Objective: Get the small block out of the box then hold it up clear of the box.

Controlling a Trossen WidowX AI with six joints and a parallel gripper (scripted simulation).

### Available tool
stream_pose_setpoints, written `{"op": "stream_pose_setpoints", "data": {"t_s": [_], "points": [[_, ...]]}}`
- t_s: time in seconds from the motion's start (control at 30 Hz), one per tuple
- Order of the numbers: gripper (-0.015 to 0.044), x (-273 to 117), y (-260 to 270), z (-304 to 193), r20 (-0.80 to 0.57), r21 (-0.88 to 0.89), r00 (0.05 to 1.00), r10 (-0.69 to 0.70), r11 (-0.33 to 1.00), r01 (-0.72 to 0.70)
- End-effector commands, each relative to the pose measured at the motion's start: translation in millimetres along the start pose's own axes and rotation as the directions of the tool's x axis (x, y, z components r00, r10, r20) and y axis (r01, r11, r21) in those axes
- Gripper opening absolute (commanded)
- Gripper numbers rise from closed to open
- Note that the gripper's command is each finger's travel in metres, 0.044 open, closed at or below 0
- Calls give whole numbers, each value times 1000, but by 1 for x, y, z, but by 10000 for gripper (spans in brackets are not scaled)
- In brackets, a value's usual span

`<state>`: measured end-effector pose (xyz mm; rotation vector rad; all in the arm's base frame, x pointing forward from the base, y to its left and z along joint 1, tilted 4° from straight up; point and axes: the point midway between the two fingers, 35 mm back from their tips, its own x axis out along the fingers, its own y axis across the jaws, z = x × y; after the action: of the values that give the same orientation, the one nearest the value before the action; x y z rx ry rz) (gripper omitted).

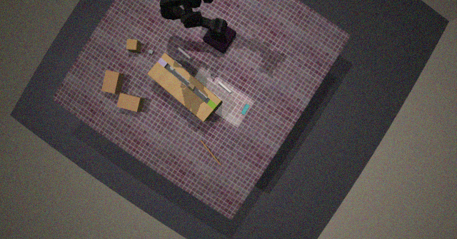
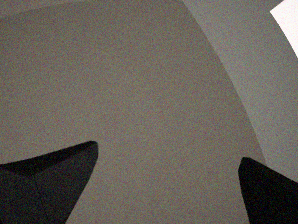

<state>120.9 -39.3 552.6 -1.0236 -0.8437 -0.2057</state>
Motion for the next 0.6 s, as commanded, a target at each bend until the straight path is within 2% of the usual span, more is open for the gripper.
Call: {"op": "stream_pose_setpoints", "data": {"t_s": [0.0, 0.13, 0.27, 0.43, 0.57], "points": [[400, 0, 0, 2, 3, 2, 1000, -2, 1000, 2], [400, 3, 0, 47, 79, 43, 997, -20, 999, 17], [400, 10, 22, 96, 167, 100, 985, 29, 994, -47], [400, 24, 78, 137, 230, 182, 955, 186, 956, -230], [400, 34, 137, 147, 218, 277, 907, 361, 868, -412]]}}
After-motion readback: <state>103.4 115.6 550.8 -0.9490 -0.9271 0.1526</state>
